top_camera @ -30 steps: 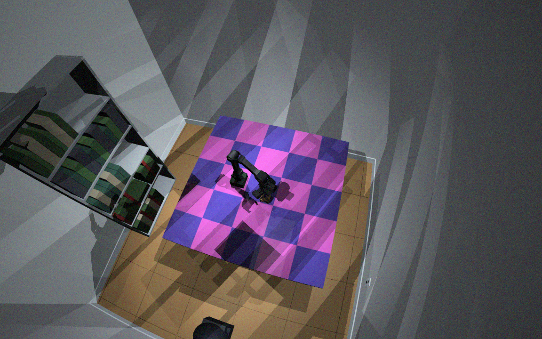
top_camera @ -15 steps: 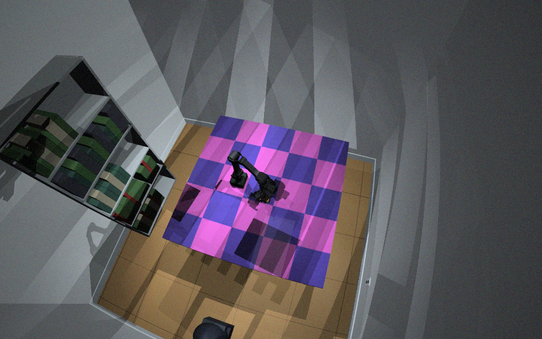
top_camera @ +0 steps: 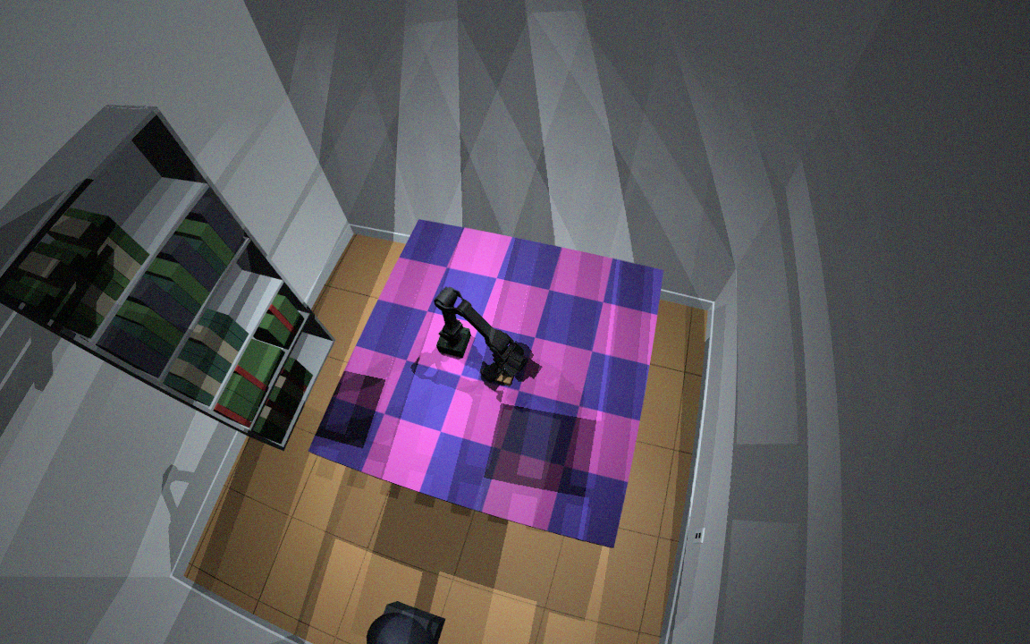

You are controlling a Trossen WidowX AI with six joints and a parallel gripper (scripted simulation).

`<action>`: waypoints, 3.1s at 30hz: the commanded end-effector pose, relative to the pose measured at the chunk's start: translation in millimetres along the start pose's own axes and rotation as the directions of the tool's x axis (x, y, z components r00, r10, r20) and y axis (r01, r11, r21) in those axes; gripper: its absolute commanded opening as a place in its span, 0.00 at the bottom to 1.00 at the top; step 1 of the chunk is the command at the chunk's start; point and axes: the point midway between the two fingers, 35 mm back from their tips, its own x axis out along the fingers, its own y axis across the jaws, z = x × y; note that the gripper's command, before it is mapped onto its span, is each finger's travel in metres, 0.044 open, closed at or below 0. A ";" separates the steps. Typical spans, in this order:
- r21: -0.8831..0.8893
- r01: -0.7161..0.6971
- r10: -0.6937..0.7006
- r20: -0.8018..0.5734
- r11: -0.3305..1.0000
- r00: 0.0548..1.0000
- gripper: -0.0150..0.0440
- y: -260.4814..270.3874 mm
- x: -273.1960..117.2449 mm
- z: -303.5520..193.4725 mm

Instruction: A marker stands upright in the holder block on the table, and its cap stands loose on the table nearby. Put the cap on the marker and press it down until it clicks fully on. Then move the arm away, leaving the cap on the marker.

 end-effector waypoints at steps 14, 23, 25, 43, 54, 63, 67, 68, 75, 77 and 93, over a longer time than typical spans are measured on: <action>0.000 0.000 0.000 -0.003 1.000 1.000 0.30 -0.2 6.8 -1.5; 0.000 0.000 0.000 -0.003 1.000 1.000 0.70 -0.2 6.8 -1.5; 0.000 0.000 0.000 -0.003 1.000 1.000 0.79 -0.2 6.8 -1.5; 0.000 0.000 0.000 -0.003 1.000 1.000 1.00 -0.2 -68.4 -1.2; -0.505 -0.002 0.001 -0.002 0.863 1.000 0.60 -0.3 -59.3 -0.9; -0.505 -0.002 0.001 -0.002 0.863 1.000 0.25 -0.3 -59.3 -0.9; -0.505 -0.002 0.001 -0.002 0.863 1.000 0.25 -0.3 -59.3 -0.9; -0.505 -0.002 0.001 -0.002 0.863 1.000 0.25 -0.3 -59.3 -0.9; -0.505 -0.002 0.001 -0.002 0.863 1.000 0.25 -0.3 -58.6 -0.9; -0.505 -0.002 0.001 -0.002 0.863 1.000 0.25 -0.3 -57.0 -0.9; -0.505 -0.002 0.001 -0.002 0.863 1.000 0.25 -0.3 -35.4 -1.1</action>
